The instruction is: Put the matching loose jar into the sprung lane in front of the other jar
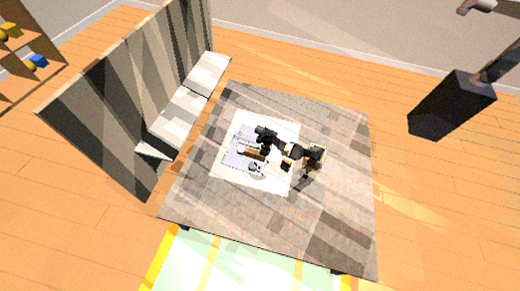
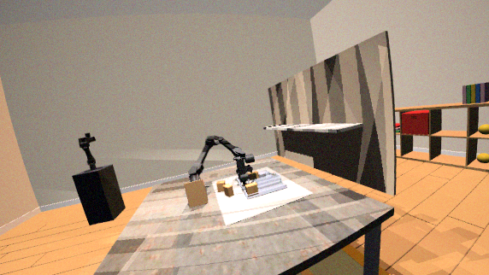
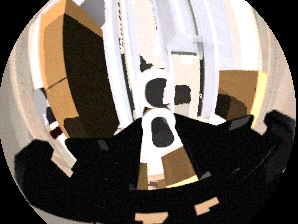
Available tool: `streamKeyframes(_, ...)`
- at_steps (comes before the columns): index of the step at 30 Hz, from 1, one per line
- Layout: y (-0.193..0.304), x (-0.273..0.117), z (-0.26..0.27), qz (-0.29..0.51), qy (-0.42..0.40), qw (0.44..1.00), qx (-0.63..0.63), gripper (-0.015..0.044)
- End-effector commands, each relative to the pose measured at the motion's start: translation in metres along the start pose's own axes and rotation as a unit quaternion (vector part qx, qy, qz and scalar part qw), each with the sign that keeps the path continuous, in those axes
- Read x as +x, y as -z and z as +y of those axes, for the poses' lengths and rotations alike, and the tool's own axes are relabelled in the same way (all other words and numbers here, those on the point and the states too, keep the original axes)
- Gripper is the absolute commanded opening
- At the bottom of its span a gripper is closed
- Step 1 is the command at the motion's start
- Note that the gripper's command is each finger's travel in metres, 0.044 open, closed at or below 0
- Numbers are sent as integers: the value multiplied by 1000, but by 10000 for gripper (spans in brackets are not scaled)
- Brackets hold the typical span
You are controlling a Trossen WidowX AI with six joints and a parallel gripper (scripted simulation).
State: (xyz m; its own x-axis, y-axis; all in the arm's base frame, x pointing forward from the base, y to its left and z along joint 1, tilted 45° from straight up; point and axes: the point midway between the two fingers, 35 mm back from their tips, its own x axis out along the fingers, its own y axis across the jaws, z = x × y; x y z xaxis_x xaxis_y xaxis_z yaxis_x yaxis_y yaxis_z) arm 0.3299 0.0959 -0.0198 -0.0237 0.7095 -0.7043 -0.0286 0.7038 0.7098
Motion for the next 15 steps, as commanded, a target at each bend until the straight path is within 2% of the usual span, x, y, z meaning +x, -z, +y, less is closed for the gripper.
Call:
streamKeyframes(1, 1, 0, 0, 0, -1, 1000, -2, 0)
streamKeyframes(8, 1, 0, 0, 0, -1, 1000, -2, 0)
streamKeyframes(15, 0, 0, 0, 0, -1, 1000, -2, 184)
